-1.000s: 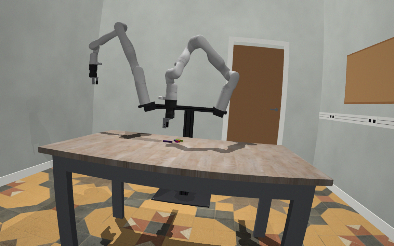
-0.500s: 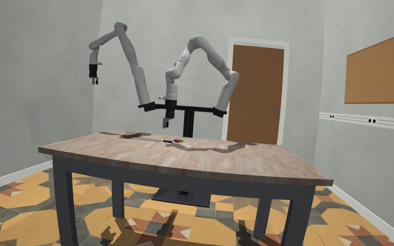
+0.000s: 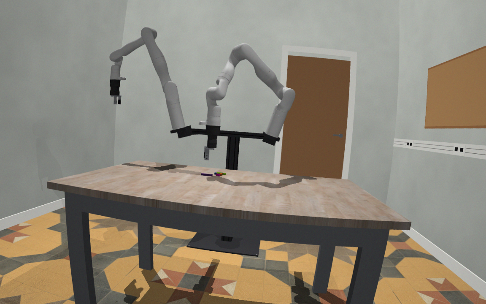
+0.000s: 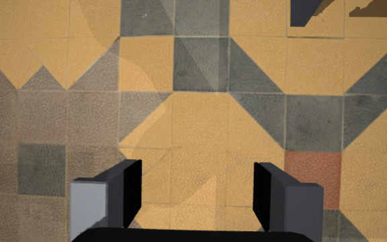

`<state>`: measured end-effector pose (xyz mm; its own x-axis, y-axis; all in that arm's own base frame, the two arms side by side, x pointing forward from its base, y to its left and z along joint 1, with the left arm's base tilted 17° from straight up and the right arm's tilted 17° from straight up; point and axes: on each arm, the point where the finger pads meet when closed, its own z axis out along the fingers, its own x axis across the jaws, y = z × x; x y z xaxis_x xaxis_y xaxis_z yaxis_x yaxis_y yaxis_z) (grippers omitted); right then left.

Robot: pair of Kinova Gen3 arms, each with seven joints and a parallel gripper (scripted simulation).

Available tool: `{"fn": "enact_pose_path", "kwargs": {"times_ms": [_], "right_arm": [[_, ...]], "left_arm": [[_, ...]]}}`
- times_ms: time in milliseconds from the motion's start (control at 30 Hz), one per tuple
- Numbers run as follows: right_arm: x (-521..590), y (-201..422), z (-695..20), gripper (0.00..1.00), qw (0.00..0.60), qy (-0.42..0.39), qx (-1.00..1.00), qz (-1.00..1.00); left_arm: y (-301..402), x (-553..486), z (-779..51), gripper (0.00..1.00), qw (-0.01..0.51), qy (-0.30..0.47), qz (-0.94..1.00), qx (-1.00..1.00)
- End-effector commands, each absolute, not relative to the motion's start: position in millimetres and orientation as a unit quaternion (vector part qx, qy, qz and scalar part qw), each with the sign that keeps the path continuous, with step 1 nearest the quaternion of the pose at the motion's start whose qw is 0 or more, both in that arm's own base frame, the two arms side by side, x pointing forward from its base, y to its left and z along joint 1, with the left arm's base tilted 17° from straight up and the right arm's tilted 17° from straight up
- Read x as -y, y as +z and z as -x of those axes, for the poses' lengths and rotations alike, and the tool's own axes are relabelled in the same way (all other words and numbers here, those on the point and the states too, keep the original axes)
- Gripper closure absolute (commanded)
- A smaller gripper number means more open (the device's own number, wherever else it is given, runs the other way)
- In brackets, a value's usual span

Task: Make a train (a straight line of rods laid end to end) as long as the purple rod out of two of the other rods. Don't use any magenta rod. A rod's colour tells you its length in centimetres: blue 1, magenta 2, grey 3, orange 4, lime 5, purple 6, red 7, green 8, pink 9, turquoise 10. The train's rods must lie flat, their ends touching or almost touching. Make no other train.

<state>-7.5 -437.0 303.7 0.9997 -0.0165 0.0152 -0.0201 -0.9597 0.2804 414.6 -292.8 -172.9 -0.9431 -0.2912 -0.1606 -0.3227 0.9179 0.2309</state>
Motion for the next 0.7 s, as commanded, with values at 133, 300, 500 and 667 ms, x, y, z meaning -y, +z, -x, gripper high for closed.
{"fn": "enact_pose_path", "kwargs": {"times_ms": [133, 300, 500, 667], "right_arm": [[437.2, 304.4, 7.6, 0.00, 0.143, 0.007, 0.009, -0.990], [437.2, 304.4, 7.6, 0.00, 0.143, 0.007, 0.009, -0.990], [437.2, 304.4, 7.6, 0.00, 0.143, 0.007, 0.009, -0.990], [437.2, 304.4, 7.6, 0.00, 0.143, 0.007, 0.009, -0.990]], "left_arm": [[-178.0, 279.6, -397.6, 0.00, 0.082, 0.114, 0.324, -0.936], [-178.9, 271.6, -391.9, 0.00, 0.092, 0.107, 0.393, -0.909], [-178.4, 255.7, -383.9, 0.00, 0.112, 0.093, 0.505, -0.851], [-177.2, 247.0, -380.7, 0.00, 0.122, 0.085, 0.557, -0.817]]}}
